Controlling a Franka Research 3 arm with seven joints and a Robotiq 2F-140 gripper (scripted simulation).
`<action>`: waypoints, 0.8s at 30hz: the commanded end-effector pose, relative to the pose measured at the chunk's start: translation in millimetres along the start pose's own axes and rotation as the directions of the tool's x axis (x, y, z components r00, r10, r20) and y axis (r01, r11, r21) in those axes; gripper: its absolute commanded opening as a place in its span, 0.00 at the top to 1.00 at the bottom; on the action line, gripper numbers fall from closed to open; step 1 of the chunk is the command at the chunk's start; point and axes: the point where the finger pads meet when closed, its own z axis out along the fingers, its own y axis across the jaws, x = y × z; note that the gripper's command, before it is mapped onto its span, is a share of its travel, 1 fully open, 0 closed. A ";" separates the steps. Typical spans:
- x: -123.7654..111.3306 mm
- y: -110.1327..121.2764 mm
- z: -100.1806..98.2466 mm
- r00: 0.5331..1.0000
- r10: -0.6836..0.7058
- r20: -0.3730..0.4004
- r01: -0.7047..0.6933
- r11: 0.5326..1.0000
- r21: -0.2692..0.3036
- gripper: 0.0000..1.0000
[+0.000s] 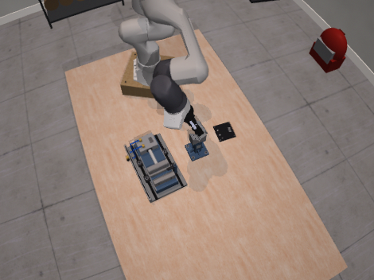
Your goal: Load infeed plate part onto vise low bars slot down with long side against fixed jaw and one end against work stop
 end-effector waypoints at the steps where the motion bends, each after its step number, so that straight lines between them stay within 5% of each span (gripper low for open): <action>1: 3.3 -3.8 -1.2 0.993 0.080 -0.081 -0.080 0.997 0.007 1.00; 24: -2.0 -4.2 -0.2 0.954 0.078 -0.290 -0.080 0.997 0.007 1.00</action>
